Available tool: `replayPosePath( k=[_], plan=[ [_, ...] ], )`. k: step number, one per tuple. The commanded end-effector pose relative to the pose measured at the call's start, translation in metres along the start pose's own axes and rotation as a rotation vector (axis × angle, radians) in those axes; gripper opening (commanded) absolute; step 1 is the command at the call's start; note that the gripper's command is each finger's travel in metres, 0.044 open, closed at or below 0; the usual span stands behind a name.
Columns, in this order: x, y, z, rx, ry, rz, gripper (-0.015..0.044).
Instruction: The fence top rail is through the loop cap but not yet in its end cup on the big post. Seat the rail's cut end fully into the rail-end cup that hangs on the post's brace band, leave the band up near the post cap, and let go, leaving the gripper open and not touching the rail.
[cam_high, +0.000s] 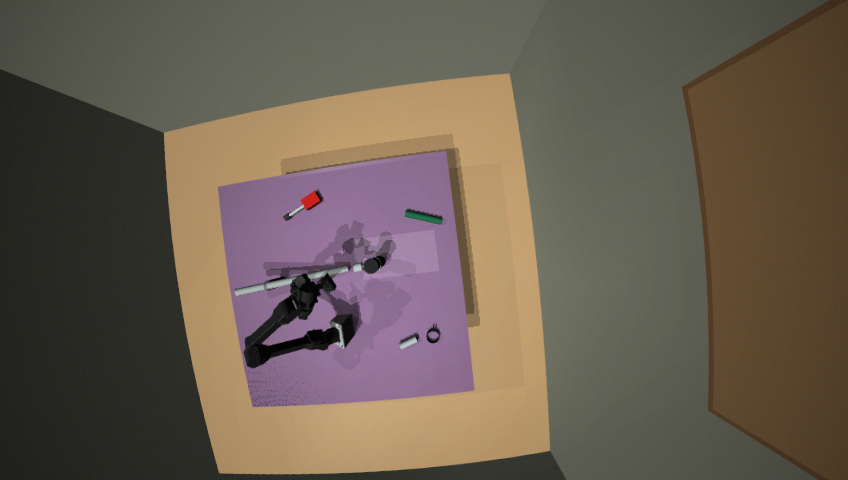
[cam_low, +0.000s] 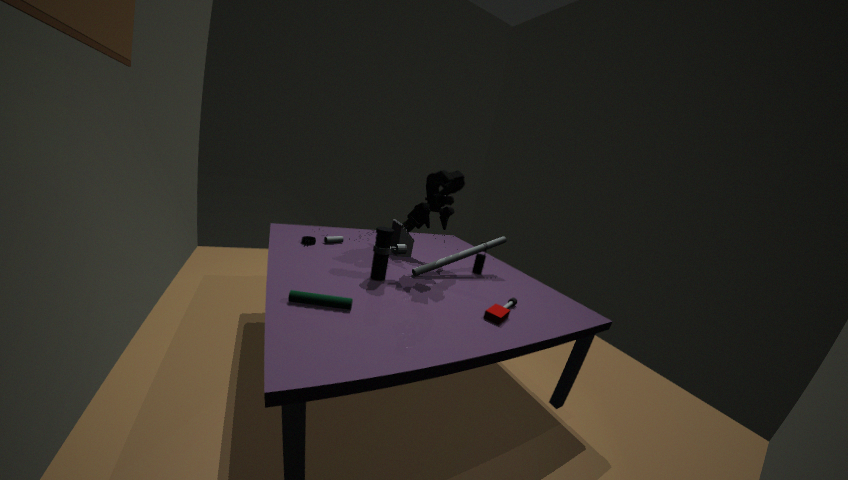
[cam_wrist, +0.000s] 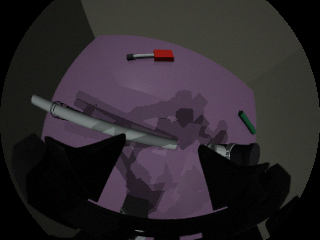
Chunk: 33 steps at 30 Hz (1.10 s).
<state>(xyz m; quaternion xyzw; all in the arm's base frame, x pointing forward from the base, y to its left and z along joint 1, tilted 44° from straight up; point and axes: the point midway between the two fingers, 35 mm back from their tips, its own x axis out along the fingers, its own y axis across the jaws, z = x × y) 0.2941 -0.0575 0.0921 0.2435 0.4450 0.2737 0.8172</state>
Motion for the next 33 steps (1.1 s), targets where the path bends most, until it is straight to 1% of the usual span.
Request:
replayPosePath(
  k=[1,7,10,14,17,21,25,27,33],
  plan=[
    [-0.008,0.011,0.002,0.120,0.000,-0.009,0.0440],
    [-0.007,0.011,0.002,0.135,0.004,-0.009,0.0440],
    [0.000,0.015,0.001,0.271,0.047,-0.004,0.0440],
    [0.018,0.025,-0.001,0.610,0.158,-0.023,0.0440],
    [0.033,0.034,-0.004,0.886,0.249,-0.073,0.0440],
    [0.051,0.046,-0.010,1.242,0.357,-0.190,0.0440],
    [0.067,0.059,-0.017,1.569,0.429,-0.351,0.0440],
    [0.070,0.061,-0.018,1.623,0.437,-0.384,0.0440],
    [0.070,0.061,-0.018,1.623,0.437,-0.384,0.0440]
  ],
)
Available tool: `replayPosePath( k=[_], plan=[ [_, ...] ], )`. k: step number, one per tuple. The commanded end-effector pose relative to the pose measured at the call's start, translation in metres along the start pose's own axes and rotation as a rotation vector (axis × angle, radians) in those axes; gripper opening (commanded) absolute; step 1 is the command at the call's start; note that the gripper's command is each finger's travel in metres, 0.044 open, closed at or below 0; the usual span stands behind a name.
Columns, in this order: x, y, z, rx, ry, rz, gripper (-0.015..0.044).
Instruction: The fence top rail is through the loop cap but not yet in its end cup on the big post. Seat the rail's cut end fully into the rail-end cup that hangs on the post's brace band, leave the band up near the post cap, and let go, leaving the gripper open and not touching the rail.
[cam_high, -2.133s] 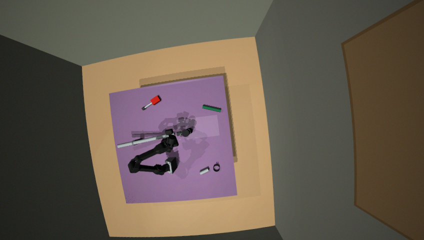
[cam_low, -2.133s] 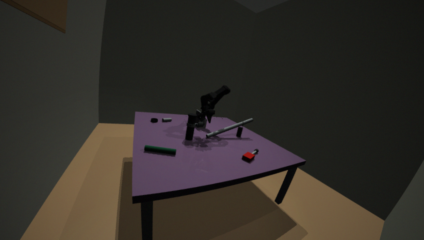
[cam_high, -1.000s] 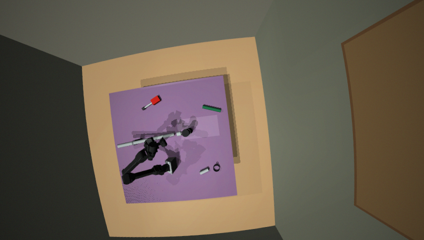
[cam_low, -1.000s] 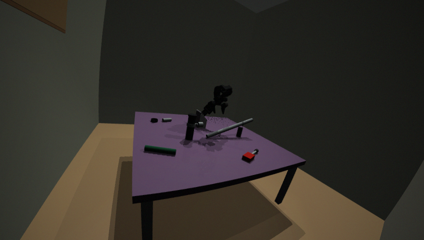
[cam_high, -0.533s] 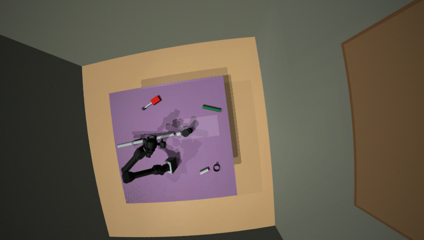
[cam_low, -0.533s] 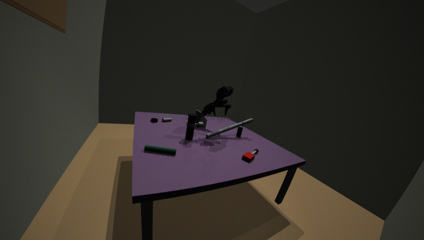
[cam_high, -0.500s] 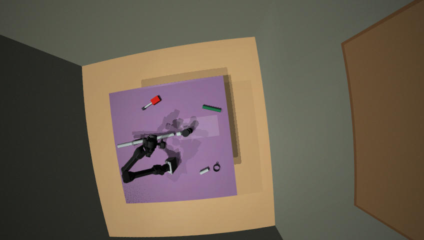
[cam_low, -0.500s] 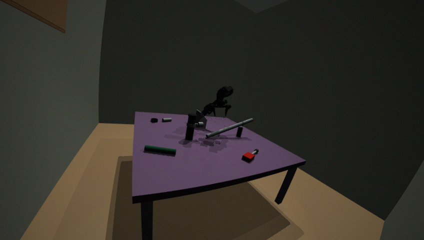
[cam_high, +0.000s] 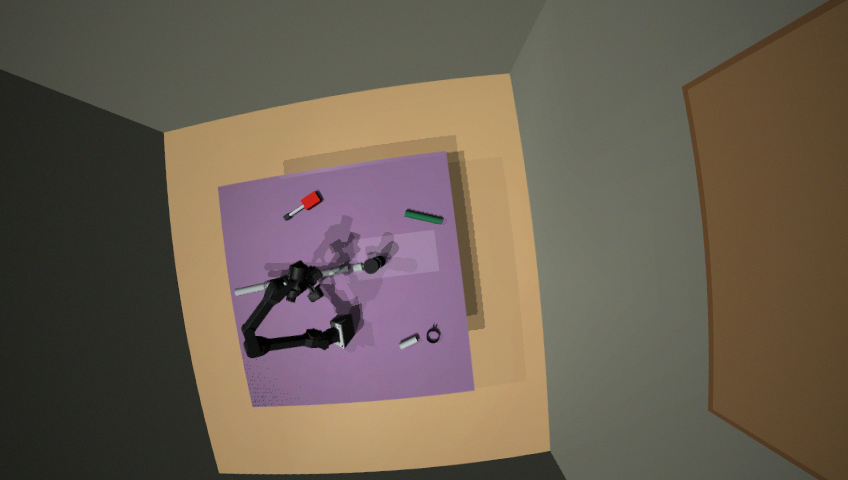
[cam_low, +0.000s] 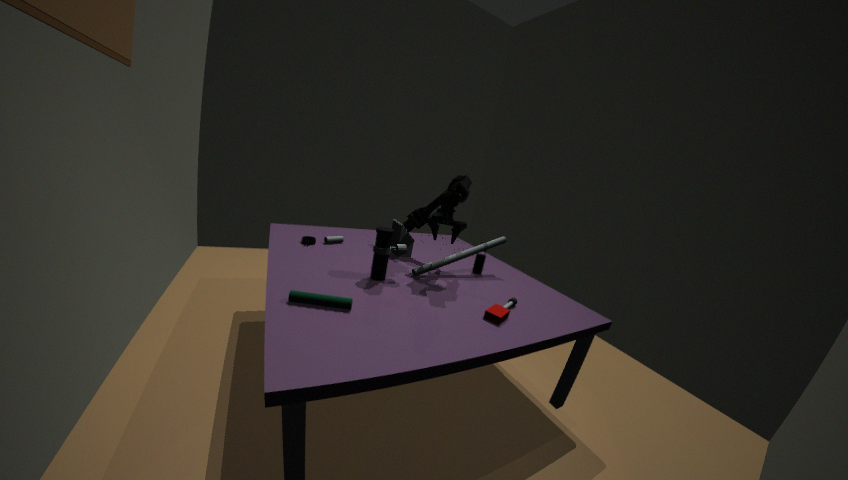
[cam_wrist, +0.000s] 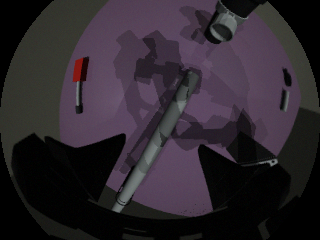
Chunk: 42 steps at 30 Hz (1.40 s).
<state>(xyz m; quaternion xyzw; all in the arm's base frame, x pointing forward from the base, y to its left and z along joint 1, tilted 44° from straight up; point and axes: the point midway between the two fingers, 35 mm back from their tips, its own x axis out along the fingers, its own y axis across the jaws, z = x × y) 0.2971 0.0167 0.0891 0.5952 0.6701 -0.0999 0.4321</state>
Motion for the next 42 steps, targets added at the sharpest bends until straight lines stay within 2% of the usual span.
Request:
replayPosePath(
  k=[1,11,17,42],
  plan=[
    [0.020,0.001,-0.008,0.327,0.012,-0.127,0.0440],
    [0.020,0.001,-0.008,0.327,0.012,-0.127,0.0440],
    [0.053,-0.003,-0.009,0.327,0.013,-0.126,0.0440],
    [0.088,-0.006,-0.010,0.326,0.013,-0.126,0.0440]
  ],
)
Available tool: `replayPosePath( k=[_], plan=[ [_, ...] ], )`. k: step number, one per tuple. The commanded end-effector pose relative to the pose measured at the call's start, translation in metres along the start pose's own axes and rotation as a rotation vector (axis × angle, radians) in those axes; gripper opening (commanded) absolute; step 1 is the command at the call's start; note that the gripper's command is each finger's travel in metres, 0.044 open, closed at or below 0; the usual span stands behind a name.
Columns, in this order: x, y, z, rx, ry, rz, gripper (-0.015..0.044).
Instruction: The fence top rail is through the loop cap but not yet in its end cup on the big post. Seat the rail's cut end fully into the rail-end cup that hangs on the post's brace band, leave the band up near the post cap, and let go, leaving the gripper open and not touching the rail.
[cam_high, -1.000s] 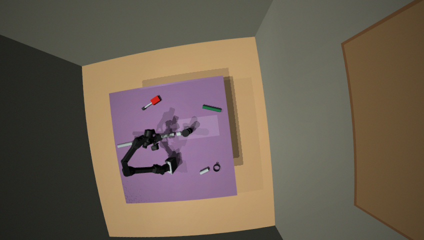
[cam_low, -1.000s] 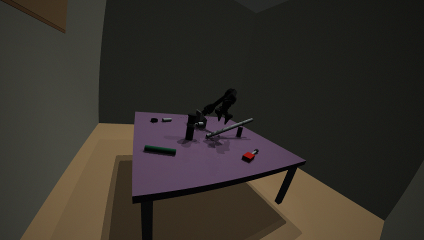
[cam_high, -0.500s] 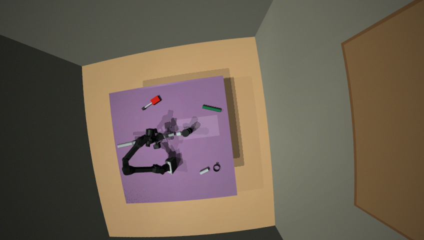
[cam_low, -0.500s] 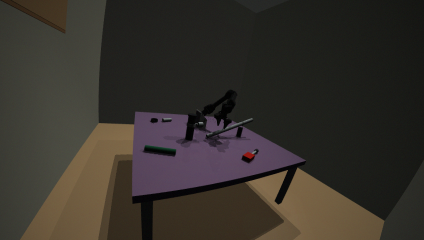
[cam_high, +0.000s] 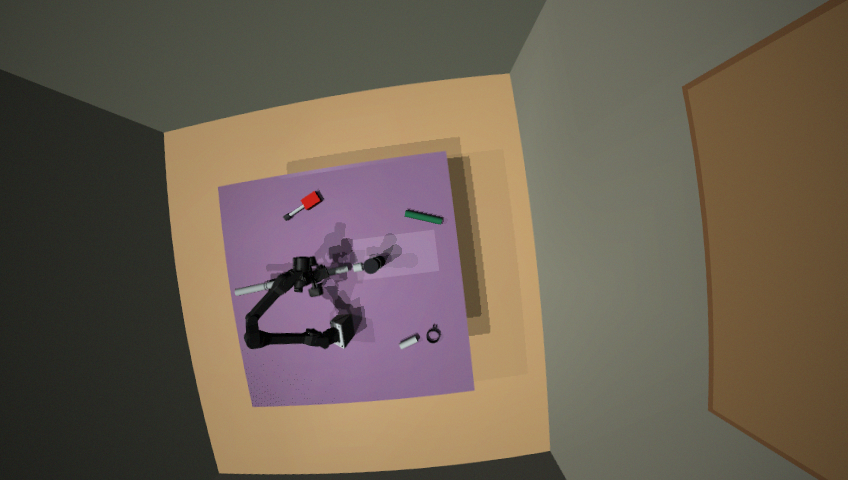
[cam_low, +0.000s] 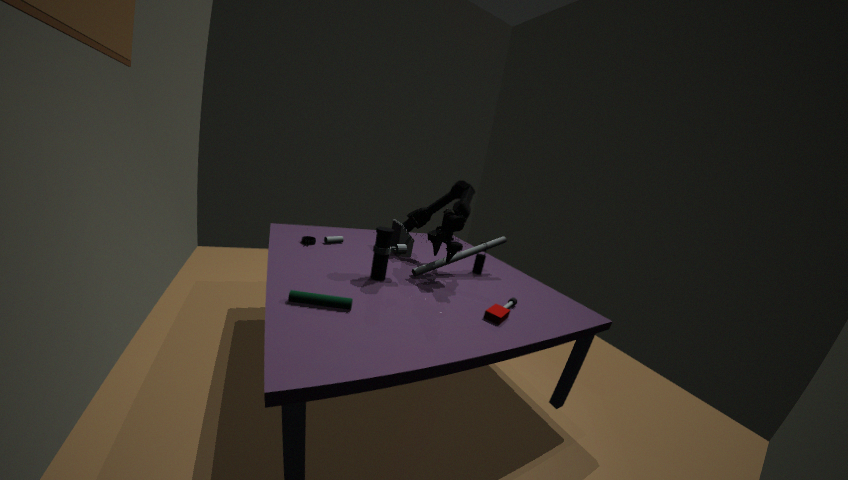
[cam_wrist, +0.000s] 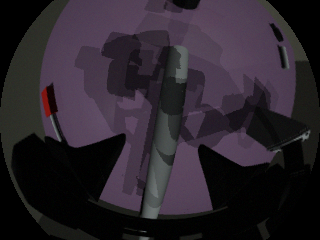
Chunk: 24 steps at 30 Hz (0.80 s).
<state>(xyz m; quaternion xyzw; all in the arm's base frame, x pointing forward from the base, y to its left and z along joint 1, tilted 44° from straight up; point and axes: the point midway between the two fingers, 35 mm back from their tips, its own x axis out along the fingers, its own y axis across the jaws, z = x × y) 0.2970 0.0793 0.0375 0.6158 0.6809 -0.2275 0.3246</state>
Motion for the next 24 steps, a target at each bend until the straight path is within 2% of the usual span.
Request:
replayPosePath(
  k=[1,24],
  plan=[
    [0.010,-0.002,0.001,0.010,0.006,-0.009,0.0440],
    [0.047,-0.004,-0.001,0.010,0.010,-0.009,0.0440]
  ],
)
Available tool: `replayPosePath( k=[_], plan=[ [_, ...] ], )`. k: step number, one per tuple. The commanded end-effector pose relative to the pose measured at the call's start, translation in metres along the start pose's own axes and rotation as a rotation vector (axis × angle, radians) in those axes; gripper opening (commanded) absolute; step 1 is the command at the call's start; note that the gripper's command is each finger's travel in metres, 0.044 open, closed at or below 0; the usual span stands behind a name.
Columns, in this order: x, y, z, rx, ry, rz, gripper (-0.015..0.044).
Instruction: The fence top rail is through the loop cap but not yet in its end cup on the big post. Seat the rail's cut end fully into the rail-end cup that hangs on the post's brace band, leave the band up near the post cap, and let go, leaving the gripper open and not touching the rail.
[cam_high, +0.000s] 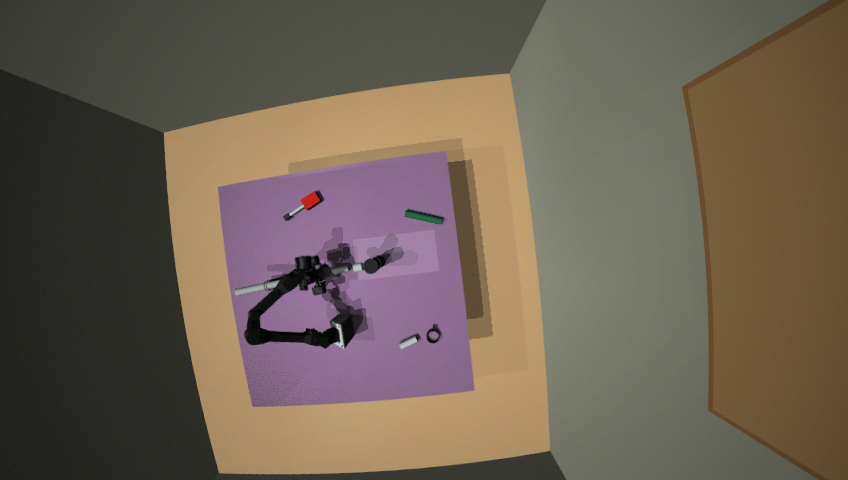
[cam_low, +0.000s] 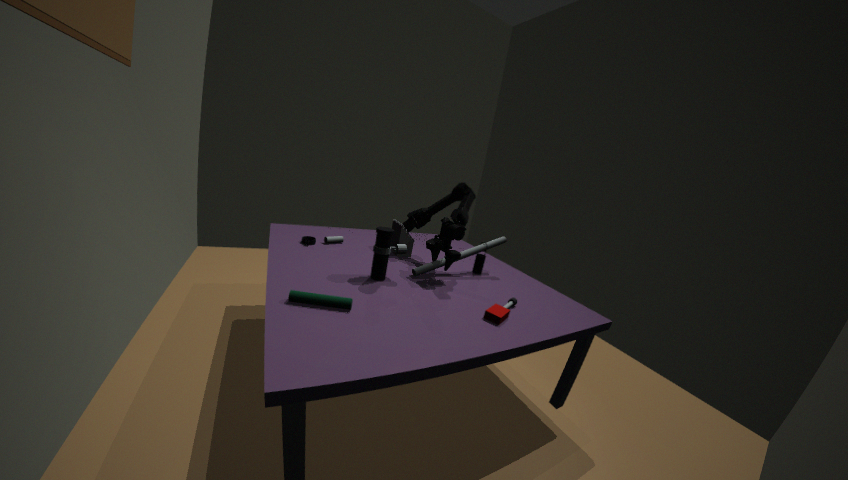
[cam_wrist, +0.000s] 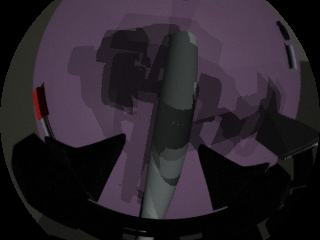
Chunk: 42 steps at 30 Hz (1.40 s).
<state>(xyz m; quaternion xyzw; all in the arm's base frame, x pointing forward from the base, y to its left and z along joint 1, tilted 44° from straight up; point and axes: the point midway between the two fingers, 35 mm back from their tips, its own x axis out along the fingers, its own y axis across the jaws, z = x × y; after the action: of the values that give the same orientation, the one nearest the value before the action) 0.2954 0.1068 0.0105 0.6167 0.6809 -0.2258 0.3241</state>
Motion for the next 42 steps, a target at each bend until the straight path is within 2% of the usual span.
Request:
replayPosePath(
  k=[1,4,15,22,26,32,42],
  plan=[
    [0.009,-0.004,0.000,0.011,0.007,-0.011,0.0440],
    [0.010,-0.004,0.000,0.011,0.007,-0.011,0.0440],
    [0.010,-0.004,0.000,0.011,0.007,-0.011,0.0151],
    [0.010,-0.004,0.000,0.011,0.007,-0.011,0.0105],
    [0.006,-0.004,0.001,0.011,0.007,-0.011,0.0000],
    [-0.005,-0.002,0.008,0.008,-0.037,-0.007,0.0000],
    [-0.063,-0.001,0.044,-0.002,-0.265,-0.017,0.0000]
  ],
)
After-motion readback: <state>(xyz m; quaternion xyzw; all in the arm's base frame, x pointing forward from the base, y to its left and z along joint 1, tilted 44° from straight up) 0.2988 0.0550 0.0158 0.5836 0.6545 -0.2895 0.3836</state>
